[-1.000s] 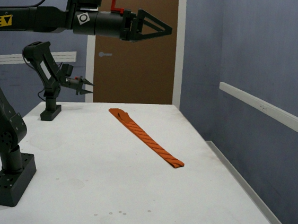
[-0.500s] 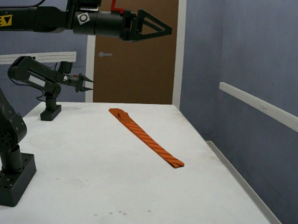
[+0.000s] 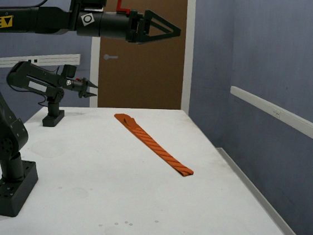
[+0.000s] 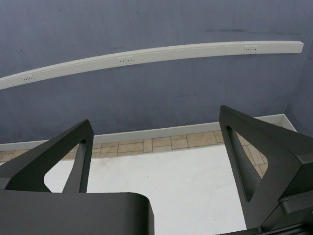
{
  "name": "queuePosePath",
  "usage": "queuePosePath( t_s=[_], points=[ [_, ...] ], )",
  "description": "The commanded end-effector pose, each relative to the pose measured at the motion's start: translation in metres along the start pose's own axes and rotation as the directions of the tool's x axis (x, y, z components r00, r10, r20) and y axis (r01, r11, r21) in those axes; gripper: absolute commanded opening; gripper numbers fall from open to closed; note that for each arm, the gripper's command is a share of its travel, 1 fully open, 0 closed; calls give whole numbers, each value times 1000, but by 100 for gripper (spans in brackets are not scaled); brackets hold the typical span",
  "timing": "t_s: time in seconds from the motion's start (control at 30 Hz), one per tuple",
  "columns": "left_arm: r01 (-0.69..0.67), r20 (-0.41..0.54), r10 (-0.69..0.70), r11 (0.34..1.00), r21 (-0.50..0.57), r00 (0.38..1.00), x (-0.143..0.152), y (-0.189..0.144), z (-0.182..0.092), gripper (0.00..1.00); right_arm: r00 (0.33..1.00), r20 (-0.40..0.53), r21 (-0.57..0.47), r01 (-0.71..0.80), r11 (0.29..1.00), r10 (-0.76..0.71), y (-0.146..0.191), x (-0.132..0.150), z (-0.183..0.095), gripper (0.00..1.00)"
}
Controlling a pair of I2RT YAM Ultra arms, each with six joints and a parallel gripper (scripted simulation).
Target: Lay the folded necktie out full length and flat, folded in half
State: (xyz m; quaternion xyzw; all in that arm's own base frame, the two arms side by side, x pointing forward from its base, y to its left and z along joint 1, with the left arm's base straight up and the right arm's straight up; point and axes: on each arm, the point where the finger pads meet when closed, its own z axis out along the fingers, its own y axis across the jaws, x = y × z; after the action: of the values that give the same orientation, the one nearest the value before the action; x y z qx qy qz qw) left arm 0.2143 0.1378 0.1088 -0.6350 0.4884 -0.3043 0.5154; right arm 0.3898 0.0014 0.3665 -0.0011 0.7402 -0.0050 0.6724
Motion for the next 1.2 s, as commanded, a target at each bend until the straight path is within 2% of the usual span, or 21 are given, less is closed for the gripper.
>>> queuePosePath(
  t_s=[0.0, 0.1, 0.17, 0.3, 0.43, 0.63, 0.67, 0.73, 0.87, 1.0, 1.17],
  points=[
    [-182, -3, 182, 983, 17, 983, 0, 1, -1, 43, 997, 75, -7, -10, 1000, 10, -1, -32, -10, 100],
    [-313, -26, 313, 950, -5, 949, 0, 1, -1, 43, 997, 75, -7, -10, 1000, 10, -1, -32, -10, 100],
    [-313, -26, 313, 950, -5, 949, 0, 1, -1, 43, 997, 75, -7, -10, 1000, 10, -1, -32, -10, 100],
    [-495, -65, 493, 868, -31, 868, 0, 1, -1, 43, 997, 75, -7, -10, 1000, 10, -1, -32, -10, 100],
    [-664, -110, 657, 746, -49, 746, 0, 1, -1, 43, 997, 75, -7, -10, 1000, 10, -1, -32, -10, 100],
    [-855, -178, 838, 515, -58, 517, 0, 1, -1, 43, 997, 75, -7, -10, 1000, 10, -1, -32, -10, 100],
    [-878, -188, 858, 475, -58, 477, 0, 1, -1, 43, 997, 75, -7, -10, 1000, 10, -1, -32, -10, 100],
    [-878, -188, 858, 475, -58, 477, 0, 1, -1, 43, 997, 75, -7, -10, 1000, 10, -1, -32, -10, 100],
    [-944, -225, 917, 326, -52, 329, 0, 1, -1, 43, 997, 75, -7, -10, 1000, 10, -1, -32, -10, 100],
    [-977, -251, 944, 208, -44, 212, 0, 1, -1, 43, 997, 75, -7, -10, 1000, 10, -1, -32, -10, 100],
    [-990, -267, 953, 135, -38, 140, 0, 1, -1, 43, 997, 75, -7, -10, 1000, 10, -1, -32, -10, 100]
  ],
)
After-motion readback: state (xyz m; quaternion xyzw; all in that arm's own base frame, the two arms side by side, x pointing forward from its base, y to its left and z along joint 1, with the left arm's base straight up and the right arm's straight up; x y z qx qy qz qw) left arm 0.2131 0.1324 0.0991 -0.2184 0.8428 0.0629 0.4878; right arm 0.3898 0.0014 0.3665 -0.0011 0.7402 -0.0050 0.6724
